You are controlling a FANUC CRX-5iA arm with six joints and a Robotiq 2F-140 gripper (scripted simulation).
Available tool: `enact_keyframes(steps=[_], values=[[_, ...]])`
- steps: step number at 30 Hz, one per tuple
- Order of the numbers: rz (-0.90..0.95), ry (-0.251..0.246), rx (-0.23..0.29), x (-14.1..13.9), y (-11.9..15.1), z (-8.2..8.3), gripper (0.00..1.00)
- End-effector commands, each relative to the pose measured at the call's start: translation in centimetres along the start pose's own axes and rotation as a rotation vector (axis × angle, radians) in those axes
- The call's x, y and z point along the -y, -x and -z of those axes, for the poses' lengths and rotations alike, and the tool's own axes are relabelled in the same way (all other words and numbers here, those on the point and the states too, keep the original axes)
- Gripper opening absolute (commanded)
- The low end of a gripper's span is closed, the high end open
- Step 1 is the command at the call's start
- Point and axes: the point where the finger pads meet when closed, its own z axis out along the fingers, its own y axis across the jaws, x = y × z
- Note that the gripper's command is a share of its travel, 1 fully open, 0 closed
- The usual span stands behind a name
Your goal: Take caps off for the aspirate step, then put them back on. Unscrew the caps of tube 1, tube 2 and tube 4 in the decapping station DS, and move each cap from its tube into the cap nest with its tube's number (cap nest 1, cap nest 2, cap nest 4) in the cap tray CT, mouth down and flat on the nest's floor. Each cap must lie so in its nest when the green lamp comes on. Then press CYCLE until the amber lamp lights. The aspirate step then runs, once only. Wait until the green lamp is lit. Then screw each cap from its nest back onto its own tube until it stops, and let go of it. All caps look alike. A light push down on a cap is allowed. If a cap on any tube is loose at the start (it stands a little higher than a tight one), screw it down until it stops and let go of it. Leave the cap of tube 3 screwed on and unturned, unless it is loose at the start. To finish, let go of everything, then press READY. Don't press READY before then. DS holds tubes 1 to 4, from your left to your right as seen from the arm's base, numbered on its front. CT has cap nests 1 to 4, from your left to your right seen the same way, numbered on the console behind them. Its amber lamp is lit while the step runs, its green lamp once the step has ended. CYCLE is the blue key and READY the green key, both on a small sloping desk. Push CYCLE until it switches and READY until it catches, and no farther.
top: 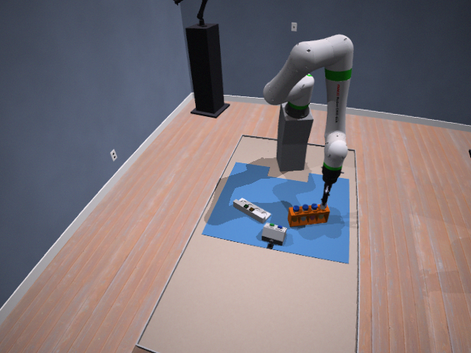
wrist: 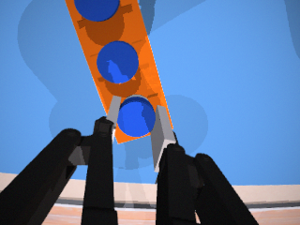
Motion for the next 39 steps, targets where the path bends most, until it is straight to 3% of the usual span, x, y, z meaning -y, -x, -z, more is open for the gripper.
enact_keyframes(steps=[1,7,30,38,39], values=[[0.0,-0.004,0.001,0.04,0.0,-0.01,0.0],[0.0,-0.004,0.001,0.04,0.0,-0.01,0.0],[1.047,-0.004,-0.001,0.04,0.0,0.05,0.0],[1.047,-0.004,-0.001,0.04,0.0,0.05,0.0],[1.047,-0.004,-0.001,0.04,0.0,0.05,0.35]])
